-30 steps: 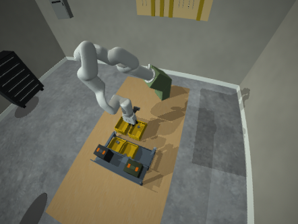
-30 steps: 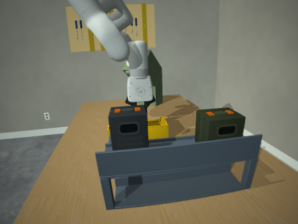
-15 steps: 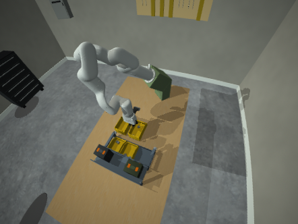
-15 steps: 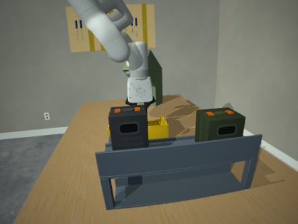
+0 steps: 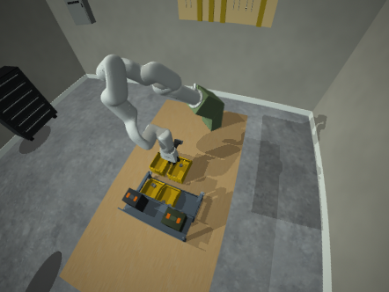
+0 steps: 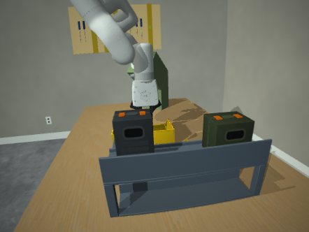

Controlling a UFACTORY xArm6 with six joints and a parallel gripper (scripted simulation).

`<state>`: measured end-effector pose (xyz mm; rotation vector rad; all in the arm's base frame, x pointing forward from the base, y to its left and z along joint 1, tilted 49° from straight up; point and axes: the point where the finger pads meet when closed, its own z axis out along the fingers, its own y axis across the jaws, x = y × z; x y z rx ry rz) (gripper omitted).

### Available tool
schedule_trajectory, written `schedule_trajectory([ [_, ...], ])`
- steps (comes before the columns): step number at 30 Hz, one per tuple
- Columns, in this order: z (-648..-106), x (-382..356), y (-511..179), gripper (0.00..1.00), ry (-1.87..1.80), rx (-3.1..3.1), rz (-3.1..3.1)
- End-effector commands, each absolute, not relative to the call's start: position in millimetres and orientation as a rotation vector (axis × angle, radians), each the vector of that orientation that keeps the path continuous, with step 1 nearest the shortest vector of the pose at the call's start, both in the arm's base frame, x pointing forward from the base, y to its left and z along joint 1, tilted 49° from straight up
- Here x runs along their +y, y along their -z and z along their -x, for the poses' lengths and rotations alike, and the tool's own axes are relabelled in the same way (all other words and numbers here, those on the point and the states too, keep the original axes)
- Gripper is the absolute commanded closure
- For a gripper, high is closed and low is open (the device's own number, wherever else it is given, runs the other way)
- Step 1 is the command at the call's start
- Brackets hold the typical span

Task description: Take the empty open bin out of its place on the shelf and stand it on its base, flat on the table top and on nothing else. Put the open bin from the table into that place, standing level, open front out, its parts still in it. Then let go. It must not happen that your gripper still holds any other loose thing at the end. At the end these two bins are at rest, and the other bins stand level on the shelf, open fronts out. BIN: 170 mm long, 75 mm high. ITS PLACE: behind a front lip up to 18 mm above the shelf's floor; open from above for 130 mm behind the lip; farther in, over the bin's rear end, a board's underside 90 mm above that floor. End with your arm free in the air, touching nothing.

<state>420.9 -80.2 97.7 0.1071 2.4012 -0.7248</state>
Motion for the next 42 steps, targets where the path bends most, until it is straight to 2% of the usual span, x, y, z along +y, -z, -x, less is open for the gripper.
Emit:
schedule_trajectory([
  [1,-421.4,-79.7,-98.4,0.74,0.724,2.400,-0.106],
  [42,-429.1,-87.0,-89.2,0.74,0.724,2.400,-0.106],
])
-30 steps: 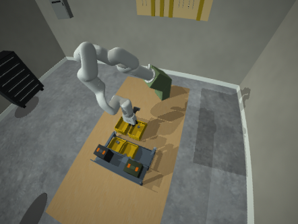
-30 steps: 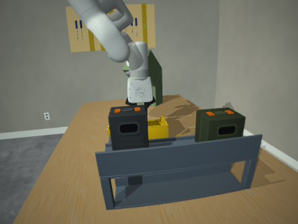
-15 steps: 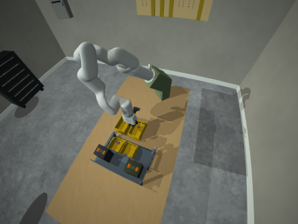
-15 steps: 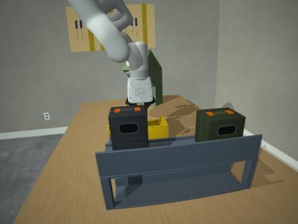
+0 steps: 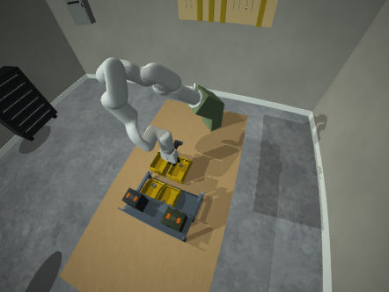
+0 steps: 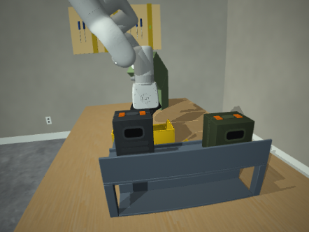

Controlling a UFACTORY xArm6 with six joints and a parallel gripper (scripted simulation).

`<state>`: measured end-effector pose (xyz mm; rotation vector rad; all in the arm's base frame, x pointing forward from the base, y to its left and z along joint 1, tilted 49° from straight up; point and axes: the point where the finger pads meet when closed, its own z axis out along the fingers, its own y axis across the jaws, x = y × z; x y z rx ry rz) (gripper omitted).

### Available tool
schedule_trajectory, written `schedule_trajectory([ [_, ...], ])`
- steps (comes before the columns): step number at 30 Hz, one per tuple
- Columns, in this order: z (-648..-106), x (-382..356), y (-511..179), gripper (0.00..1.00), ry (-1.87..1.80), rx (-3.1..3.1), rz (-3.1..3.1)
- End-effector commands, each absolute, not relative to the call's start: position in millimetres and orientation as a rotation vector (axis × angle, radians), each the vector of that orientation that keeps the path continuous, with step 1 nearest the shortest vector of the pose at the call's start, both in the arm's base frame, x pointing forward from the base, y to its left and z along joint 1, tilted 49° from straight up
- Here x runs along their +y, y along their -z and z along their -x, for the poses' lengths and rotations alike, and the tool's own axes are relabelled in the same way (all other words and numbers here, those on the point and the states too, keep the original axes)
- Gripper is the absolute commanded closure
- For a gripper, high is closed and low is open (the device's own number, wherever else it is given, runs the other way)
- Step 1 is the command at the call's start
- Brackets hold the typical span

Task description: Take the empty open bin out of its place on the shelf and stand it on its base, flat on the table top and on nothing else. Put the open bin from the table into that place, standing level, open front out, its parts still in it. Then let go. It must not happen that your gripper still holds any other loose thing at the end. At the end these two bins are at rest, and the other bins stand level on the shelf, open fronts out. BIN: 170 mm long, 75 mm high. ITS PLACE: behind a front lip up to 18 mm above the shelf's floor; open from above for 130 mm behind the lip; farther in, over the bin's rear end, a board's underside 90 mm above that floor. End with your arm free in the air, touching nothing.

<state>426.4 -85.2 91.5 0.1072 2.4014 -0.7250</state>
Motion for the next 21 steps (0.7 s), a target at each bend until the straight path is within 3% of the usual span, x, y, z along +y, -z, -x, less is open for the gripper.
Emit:
schedule_trajectory([
  [1,-430.0,-87.8,-88.2,0.74,0.724,2.400,-0.106],
  [21,-443.2,-100.5,-72.2,0.74,0.724,2.400,-0.106],
])
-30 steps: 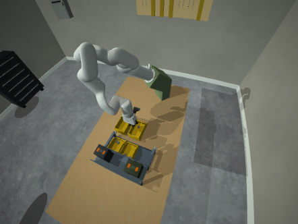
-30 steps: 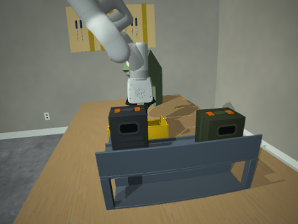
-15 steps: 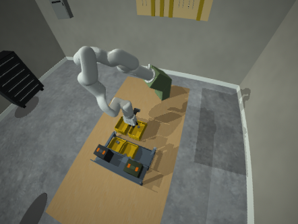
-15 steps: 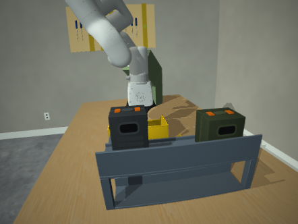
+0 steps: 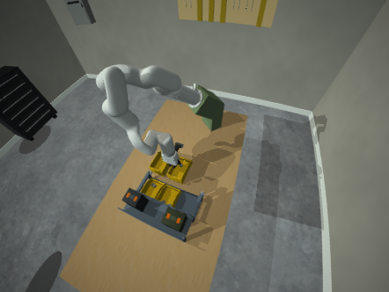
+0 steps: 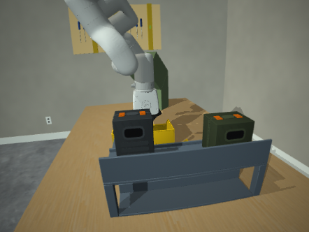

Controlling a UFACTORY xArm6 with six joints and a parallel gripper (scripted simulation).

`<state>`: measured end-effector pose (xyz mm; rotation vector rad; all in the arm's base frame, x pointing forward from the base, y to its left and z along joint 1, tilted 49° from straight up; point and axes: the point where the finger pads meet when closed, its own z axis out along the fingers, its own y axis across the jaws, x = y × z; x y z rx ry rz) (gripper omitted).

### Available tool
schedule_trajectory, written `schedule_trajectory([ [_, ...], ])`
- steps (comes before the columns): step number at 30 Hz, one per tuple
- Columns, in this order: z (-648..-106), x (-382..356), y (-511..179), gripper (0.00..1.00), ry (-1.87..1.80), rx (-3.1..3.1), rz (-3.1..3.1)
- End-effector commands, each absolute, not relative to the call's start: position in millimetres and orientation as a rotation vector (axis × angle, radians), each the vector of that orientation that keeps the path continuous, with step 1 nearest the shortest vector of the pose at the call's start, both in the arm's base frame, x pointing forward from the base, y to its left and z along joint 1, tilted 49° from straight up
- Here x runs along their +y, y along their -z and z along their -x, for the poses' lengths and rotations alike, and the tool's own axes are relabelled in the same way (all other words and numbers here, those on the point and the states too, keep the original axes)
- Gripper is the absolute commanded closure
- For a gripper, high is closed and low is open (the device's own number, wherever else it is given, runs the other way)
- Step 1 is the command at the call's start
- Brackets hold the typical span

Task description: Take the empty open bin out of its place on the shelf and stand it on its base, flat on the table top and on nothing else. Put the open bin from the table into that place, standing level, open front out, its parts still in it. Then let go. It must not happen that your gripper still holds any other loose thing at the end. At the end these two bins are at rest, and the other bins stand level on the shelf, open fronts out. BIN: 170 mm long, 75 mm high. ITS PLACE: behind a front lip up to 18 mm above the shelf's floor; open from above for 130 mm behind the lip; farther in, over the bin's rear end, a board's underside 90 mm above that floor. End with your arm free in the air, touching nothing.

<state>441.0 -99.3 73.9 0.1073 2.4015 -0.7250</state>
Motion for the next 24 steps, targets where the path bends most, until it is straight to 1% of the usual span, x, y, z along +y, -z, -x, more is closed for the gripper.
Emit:
schedule_trajectory([
  [1,-443.2,-100.5,-72.2,0.74,0.724,2.400,-0.106],
  [24,-444.9,-102.2,-70.1,0.74,0.724,2.400,-0.106],
])
